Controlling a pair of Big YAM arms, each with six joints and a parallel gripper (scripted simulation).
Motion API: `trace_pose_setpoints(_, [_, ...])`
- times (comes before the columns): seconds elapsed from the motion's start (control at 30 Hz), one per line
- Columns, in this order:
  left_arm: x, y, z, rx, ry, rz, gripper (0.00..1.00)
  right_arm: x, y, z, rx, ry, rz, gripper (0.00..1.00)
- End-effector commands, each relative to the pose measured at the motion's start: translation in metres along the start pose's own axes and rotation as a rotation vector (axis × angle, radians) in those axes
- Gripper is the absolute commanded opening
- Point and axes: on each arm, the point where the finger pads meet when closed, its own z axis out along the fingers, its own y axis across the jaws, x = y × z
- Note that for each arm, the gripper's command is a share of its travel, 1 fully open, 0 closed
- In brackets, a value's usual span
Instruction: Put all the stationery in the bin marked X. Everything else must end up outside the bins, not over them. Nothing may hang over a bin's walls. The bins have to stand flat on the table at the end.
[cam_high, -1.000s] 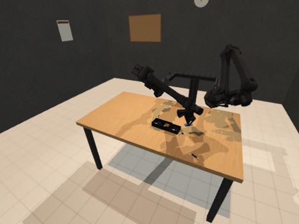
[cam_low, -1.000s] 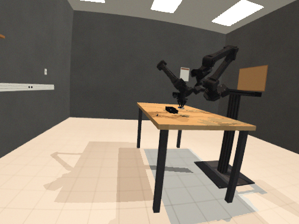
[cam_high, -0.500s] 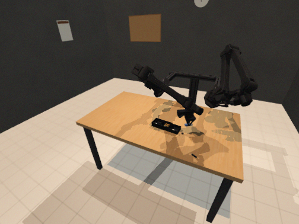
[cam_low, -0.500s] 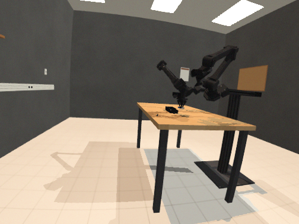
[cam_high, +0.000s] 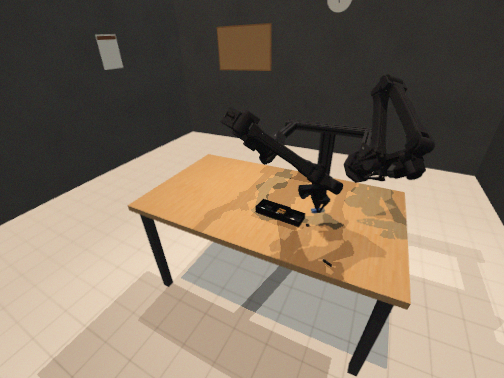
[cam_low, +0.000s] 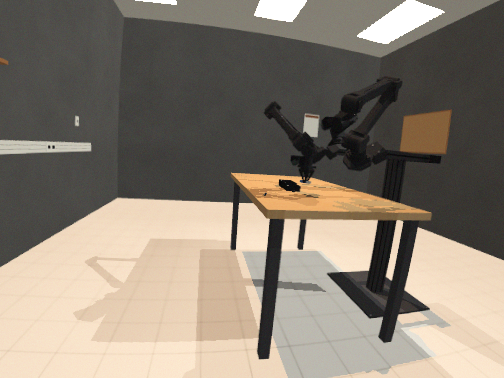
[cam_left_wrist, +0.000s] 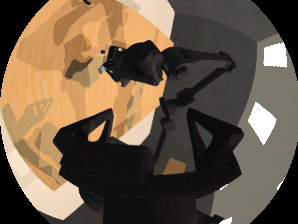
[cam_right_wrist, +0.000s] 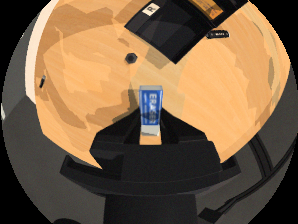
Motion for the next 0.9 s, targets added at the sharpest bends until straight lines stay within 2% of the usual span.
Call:
trace_pose_setpoints(0.0, [0.0025,-0.0004,0.0001,-0.001,0.000,-0.029,1.00,0.0098,0.0133,-0.0130,-0.027,0.008,0.005,0.18])
trace_pose_setpoints(0.87, [0.0025,-0.0004,0.0001,-0.001,0.000,-0.029,1.00,0.0124,0.0109,-0.0112,-0.024,0.006,-0.001,0.18])
